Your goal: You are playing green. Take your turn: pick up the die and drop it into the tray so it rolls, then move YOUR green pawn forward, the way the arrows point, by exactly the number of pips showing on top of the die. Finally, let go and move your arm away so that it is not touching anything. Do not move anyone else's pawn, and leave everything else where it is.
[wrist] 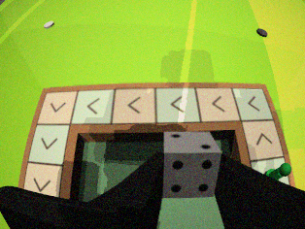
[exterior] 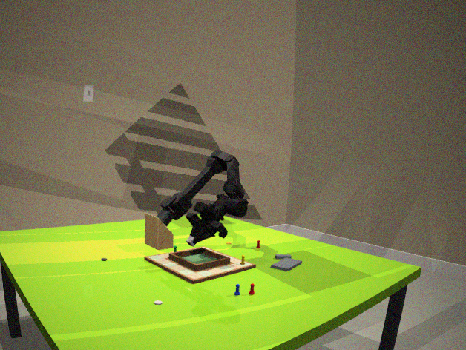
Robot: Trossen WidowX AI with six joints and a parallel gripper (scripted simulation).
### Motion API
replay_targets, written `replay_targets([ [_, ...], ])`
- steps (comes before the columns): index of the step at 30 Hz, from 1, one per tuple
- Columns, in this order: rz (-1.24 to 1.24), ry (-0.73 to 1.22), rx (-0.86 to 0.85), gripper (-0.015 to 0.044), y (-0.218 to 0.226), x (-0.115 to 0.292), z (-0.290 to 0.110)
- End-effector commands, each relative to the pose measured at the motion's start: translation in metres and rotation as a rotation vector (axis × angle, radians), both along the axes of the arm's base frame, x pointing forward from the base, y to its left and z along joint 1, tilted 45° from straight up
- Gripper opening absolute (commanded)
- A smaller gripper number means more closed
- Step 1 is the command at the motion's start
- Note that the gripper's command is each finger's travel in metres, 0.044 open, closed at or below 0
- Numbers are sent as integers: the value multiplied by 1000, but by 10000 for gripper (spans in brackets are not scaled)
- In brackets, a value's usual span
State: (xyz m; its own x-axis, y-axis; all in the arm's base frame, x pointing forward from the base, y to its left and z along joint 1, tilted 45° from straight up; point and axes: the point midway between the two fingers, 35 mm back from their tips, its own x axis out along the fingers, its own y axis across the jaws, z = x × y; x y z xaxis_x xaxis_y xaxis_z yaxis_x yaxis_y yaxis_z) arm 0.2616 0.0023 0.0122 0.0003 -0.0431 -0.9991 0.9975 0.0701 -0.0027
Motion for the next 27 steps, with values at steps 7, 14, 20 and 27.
replay_targets([
  [7, -11, -19, -24, 0, -3, 13, 42],
  [14, -7, -22, -18, 0, -2, 13, 39],
  [20, -7, -22, -18, 0, -2, 13, 39],
  [27, -7, -22, -18, 184, -2, 13, 39],
])
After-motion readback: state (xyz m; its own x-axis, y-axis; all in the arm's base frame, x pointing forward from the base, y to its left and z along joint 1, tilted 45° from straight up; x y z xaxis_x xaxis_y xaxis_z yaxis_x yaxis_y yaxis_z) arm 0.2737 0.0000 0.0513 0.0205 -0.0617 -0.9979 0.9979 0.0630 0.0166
